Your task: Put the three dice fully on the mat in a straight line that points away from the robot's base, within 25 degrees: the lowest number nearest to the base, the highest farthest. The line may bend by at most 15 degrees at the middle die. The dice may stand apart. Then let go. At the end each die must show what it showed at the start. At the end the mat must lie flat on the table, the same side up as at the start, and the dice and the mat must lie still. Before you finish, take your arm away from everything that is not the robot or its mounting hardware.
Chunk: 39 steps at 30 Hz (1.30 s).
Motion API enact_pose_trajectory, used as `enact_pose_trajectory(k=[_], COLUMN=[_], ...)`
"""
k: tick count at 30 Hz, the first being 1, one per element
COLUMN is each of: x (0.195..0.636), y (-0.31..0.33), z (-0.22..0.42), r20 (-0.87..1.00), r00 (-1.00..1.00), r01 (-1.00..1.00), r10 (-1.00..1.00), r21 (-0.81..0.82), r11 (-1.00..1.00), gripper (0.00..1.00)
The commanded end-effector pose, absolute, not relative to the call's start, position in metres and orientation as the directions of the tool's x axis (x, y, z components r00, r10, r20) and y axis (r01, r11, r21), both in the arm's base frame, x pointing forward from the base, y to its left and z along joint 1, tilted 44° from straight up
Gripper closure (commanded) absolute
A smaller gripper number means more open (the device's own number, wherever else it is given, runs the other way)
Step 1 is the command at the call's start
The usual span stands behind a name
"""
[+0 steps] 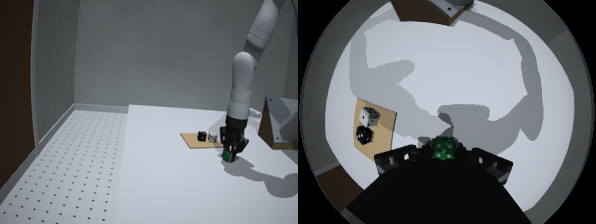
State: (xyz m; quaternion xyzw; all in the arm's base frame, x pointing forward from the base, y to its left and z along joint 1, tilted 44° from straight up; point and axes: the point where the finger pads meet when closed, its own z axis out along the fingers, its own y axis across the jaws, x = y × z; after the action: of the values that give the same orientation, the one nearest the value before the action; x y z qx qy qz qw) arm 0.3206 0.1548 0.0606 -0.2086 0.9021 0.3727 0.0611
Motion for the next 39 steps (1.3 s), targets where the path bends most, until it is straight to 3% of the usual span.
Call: enact_pose_trajectory(k=[1, 39], x=[0.321, 0.323], y=[0.155, 0.130], z=[0.061, 0.086], r20=[-0.266, -0.266], r00=[-0.906, -0.906], r01=[-0.422, -0.422], r10=[-0.330, -0.330], r21=[0.647, 0.647], r11=[0.636, 0.636], gripper=[0.74, 0.74])
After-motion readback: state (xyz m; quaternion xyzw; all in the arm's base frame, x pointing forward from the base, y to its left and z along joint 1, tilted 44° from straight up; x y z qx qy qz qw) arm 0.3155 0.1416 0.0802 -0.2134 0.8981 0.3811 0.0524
